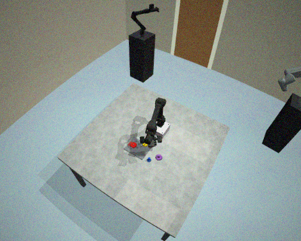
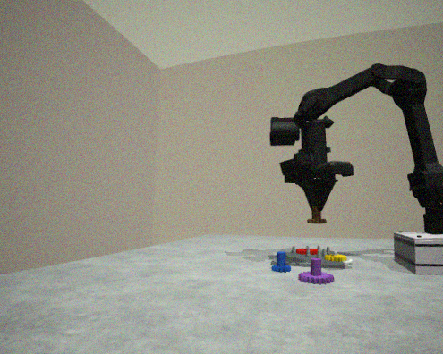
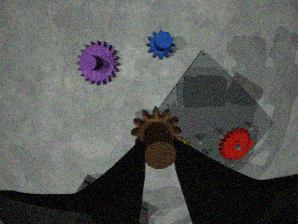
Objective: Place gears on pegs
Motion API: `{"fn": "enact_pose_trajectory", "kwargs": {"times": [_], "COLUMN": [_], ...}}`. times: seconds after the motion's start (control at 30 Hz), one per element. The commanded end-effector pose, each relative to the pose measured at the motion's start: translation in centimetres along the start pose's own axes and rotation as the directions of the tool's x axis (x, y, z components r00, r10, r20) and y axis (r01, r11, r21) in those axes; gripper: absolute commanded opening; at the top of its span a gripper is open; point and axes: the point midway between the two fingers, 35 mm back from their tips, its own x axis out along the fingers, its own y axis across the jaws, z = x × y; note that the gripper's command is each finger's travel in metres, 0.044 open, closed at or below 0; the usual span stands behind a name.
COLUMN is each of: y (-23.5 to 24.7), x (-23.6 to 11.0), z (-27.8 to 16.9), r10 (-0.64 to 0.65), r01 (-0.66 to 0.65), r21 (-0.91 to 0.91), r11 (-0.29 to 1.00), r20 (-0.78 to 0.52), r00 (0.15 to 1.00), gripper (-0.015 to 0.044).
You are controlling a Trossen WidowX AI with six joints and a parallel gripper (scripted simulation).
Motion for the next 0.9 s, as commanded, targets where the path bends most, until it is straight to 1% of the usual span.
{"fn": "enact_pose_trajectory", "kwargs": {"times": [0.0, 0.87], "y": [-0.7, -6.2], "x": [0.4, 2.5], "z": [-0.2, -2.2], "r10": [0.006, 0.000], "r01": [-0.006, 0.000], "r21": [-0.004, -0.011], "r11": [1.000, 1.000], "r20": [-0.001, 0.001], "r00": [1.000, 1.000], "gripper": [0.0000, 0.0000]}}
